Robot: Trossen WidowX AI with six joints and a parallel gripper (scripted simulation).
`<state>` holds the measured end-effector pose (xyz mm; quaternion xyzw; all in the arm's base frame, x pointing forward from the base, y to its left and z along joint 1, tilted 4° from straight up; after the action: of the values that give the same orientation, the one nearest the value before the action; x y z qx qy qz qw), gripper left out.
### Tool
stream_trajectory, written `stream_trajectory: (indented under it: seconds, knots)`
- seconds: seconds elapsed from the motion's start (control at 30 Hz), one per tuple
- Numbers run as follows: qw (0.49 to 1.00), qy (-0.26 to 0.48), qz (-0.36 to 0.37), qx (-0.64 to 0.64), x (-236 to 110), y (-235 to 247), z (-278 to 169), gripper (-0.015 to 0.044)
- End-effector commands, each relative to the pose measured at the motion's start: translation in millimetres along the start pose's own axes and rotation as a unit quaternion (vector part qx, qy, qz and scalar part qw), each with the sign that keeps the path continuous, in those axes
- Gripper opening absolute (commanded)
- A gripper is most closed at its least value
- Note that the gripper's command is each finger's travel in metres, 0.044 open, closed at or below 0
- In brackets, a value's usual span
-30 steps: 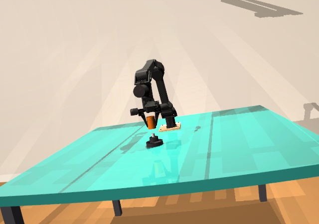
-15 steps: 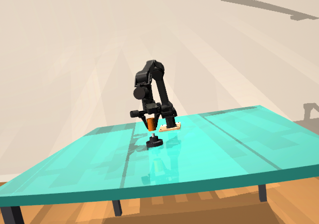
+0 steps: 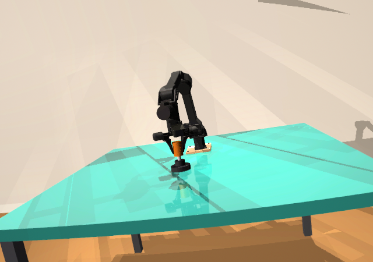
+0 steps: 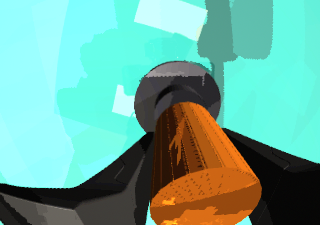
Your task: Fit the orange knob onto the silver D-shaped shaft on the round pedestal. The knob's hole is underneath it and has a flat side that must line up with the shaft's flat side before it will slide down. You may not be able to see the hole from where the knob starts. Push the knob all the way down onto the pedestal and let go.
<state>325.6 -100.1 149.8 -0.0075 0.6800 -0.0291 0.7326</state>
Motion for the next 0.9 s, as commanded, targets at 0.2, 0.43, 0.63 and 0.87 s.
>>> stream_trajectory:
  seconds: [0.2,0.43,0.63,0.87]
  knots:
    - [1.000,-0.001,0.002,0.000,1.4,0.9,3.6,0.0000]
    - [1.000,-0.001,0.002,0.000,2.8,0.5,2.0,0.0000]
    - [1.000,-0.001,0.002,0.000,4.2,0.6,1.5,0.0000]
    - [1.000,-0.001,0.002,-0.001,8.7,0.5,1.2,0.0000]
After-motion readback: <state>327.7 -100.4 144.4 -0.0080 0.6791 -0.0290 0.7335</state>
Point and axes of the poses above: the point midway between the two fingers, 35 mm back from their tips, its own x axis out along the fingers, its own y axis across the jaws, z = x × y, the point moved 3 cm from there along -x, back along the fingers, and after that the axes turned 14 degrees about x, right-handed, at the moved point
